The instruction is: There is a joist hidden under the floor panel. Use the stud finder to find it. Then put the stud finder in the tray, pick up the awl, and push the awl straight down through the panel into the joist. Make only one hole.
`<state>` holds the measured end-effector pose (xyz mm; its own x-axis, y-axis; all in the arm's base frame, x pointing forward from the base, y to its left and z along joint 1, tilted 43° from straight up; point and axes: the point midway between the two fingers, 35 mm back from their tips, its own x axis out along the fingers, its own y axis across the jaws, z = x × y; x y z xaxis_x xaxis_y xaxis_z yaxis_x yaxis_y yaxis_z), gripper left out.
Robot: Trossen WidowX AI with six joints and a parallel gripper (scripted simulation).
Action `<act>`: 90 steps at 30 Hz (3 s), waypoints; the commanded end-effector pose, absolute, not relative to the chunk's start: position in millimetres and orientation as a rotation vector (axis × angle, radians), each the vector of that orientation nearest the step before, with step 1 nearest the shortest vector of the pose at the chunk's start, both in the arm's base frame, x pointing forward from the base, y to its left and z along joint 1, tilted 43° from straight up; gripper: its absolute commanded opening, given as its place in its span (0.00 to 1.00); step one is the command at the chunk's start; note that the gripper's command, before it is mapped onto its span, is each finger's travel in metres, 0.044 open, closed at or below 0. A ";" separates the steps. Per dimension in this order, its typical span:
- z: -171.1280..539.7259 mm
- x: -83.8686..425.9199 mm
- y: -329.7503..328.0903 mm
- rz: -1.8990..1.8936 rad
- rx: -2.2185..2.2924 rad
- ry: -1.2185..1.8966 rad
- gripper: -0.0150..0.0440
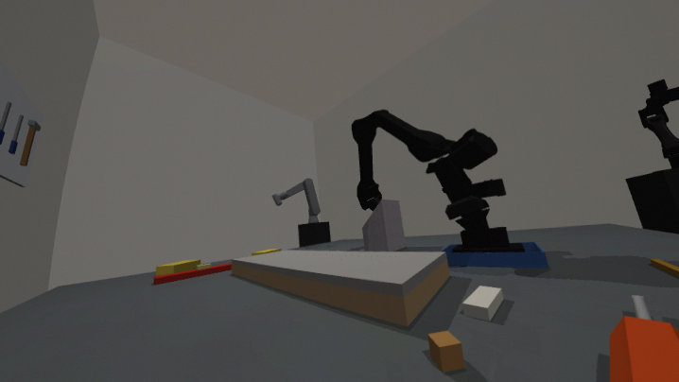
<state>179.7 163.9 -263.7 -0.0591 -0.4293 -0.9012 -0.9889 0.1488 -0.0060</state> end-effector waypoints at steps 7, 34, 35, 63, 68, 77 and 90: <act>-245.1 184.3 183.3 0.872 -1.395 1.616 0.97; -4.6 249.1 -41.8 0.091 -0.972 1.662 1.00; 2.7 241.3 -55.8 0.043 -0.951 1.668 1.00; 46.6 137.2 -154.2 -0.434 -0.749 1.739 1.00; 40.3 137.3 -159.5 -0.433 -0.748 1.739 1.00; 29.6 136.5 -169.0 -0.432 -0.747 1.739 1.00; 15.4 132.9 -182.9 -0.435 -0.751 1.740 1.00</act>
<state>134.3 -181.2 19.8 -0.1594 -0.6836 -0.7122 -0.2565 0.7253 -0.6388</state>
